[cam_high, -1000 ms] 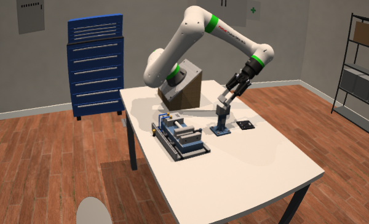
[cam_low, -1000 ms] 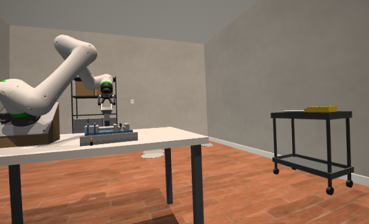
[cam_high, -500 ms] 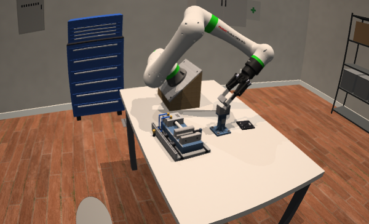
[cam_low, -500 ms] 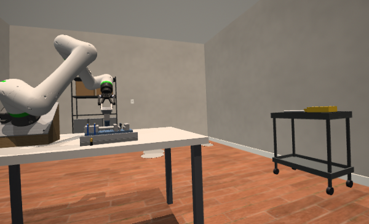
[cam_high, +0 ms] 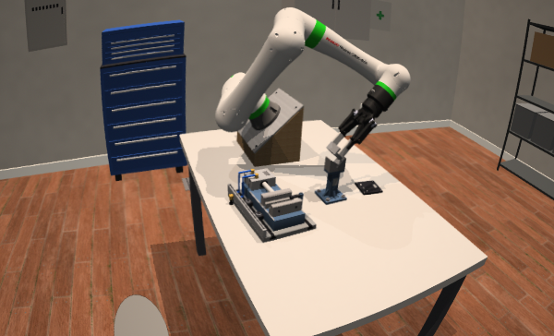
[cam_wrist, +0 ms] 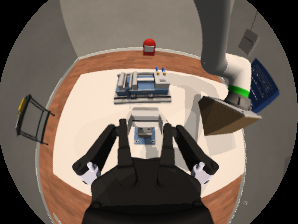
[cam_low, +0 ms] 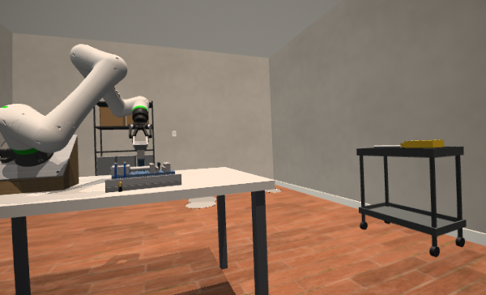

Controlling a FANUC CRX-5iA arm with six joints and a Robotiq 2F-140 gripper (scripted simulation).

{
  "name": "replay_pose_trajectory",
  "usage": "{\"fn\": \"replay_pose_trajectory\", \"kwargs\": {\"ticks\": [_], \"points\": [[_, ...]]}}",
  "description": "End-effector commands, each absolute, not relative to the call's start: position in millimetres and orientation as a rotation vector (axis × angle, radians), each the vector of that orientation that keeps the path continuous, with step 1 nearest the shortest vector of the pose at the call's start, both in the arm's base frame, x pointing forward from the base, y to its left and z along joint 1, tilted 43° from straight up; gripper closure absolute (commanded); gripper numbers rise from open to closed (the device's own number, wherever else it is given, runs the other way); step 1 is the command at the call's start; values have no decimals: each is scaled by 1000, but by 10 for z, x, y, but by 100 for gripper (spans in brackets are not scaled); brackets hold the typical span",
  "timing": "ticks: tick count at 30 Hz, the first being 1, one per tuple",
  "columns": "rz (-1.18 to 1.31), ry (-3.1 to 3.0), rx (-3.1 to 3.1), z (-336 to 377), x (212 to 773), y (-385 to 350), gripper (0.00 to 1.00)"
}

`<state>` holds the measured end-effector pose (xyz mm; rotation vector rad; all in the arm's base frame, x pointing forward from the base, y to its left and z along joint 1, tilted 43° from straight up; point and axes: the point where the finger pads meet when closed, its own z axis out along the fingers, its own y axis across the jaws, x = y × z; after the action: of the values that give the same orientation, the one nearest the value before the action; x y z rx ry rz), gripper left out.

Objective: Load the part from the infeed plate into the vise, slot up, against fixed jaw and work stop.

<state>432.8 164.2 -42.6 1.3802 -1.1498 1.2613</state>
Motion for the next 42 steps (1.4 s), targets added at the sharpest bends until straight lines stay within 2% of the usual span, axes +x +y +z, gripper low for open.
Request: {"fn": "replay_pose_trajectory", "kwargs": {"ticks": [1,42], "points": [[1255,-1157,1389,-423,4328,1643,100],[1040,-1387,1649,-338,4334,1622,100]]}}
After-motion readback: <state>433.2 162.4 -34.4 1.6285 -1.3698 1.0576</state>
